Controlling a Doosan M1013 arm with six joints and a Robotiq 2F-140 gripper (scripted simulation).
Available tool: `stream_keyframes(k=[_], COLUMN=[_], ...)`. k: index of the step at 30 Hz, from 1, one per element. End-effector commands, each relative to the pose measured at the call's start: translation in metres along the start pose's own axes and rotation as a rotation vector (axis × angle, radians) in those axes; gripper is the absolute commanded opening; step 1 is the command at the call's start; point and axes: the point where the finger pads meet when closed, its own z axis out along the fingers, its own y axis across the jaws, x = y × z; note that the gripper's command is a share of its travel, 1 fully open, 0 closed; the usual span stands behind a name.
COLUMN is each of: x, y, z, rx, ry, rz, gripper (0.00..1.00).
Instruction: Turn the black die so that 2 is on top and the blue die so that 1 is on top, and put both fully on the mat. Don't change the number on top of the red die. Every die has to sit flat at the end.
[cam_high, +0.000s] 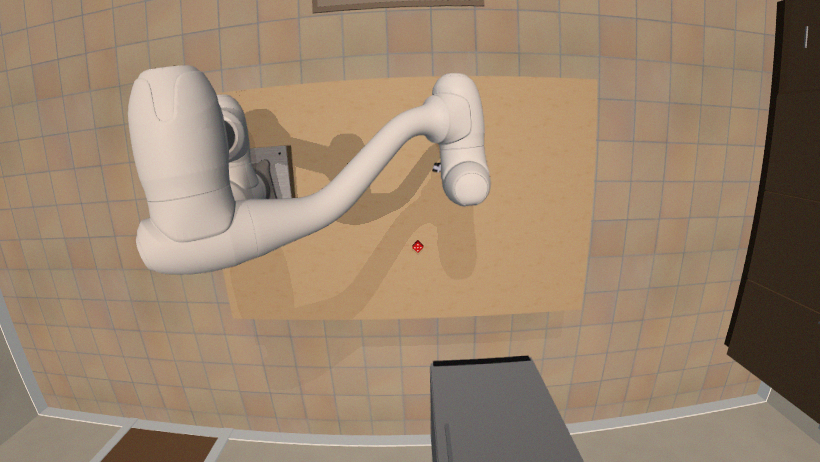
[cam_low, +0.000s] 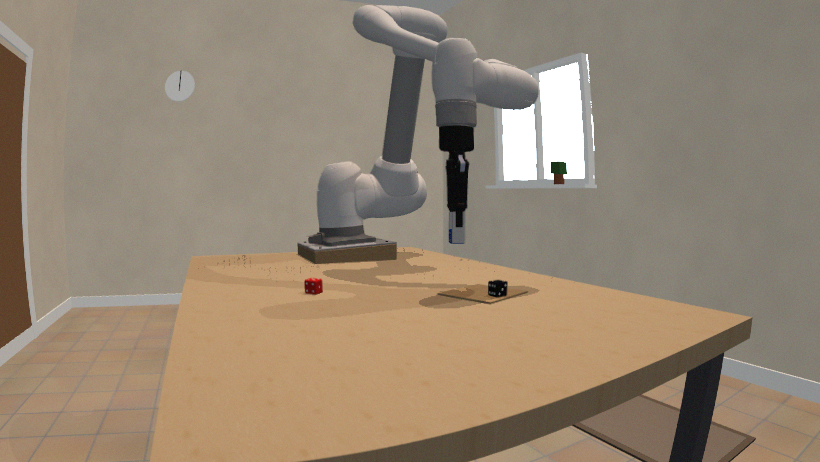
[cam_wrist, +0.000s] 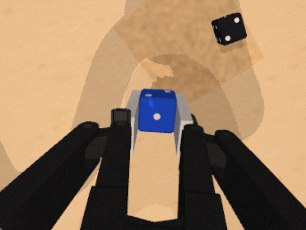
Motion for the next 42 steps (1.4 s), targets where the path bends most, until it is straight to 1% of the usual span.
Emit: stream_keyframes(k=[1, 5, 7, 11, 15, 35, 42], x=[0.01, 0.021, 0.021, 0.028, 0.032, 0.033, 0.034], y=[0.0, -0.001, -0.001, -0.002, -0.002, -0.002, -0.002], z=[0.0, 0.0, 0.0, 0.0, 0.0, 0.001, 0.006], rx=[0.004, 0.003, 0.003, 0.003, 0.003, 0.002, 0.002], ry=[0.007, 0.007, 0.007, 0.007, 0.007, 0.007, 0.007], rz=[-0.143, -0.286, -0.286, -0.377, -0.426, -0.444, -0.444], gripper=[0.24, 0.24, 0.24, 0.24, 0.24, 0.24, 0.24])
